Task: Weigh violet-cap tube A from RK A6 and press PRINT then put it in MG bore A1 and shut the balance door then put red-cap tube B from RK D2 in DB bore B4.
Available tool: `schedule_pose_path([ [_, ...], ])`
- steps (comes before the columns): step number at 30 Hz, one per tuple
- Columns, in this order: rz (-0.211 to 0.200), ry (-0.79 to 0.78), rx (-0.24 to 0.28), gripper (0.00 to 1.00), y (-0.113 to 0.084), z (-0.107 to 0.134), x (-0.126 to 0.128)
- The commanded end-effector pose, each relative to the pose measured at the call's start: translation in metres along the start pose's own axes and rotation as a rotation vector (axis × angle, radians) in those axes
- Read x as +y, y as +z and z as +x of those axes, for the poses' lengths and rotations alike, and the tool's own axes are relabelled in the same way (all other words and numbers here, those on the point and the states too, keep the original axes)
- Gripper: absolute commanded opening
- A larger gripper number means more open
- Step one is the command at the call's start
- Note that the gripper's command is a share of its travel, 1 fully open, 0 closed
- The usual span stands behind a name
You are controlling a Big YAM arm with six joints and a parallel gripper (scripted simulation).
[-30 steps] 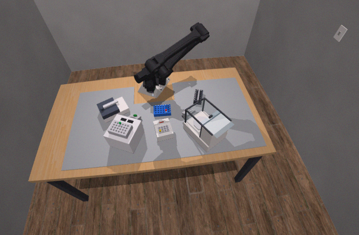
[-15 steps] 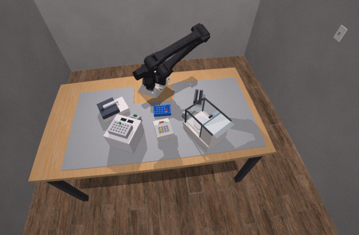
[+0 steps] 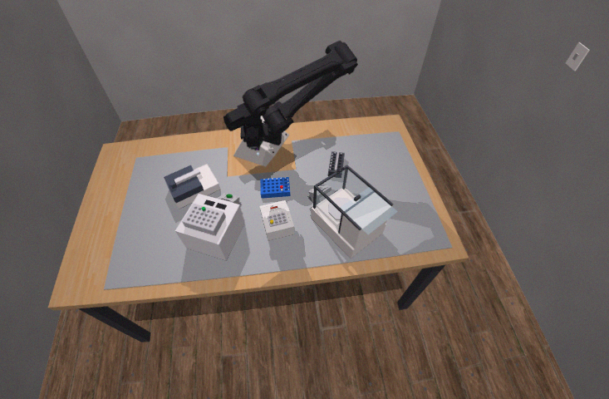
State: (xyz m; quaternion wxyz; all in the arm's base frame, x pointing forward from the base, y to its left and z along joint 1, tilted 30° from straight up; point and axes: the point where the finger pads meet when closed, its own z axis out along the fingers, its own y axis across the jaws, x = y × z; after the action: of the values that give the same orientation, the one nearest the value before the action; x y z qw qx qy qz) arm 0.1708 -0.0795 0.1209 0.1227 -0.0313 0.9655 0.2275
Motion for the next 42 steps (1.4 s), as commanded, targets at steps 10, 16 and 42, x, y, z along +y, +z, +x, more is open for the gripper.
schedule_pose_path([
  [10,0.035,-0.03,-0.024,0.09,-0.038,-0.012,-0.005],
  [16,0.033,-0.027,-0.021,0.09,-0.048,-0.011,-0.005],
  [42,0.016,-0.02,-0.01,0.09,-0.052,-0.006,-0.003],
])
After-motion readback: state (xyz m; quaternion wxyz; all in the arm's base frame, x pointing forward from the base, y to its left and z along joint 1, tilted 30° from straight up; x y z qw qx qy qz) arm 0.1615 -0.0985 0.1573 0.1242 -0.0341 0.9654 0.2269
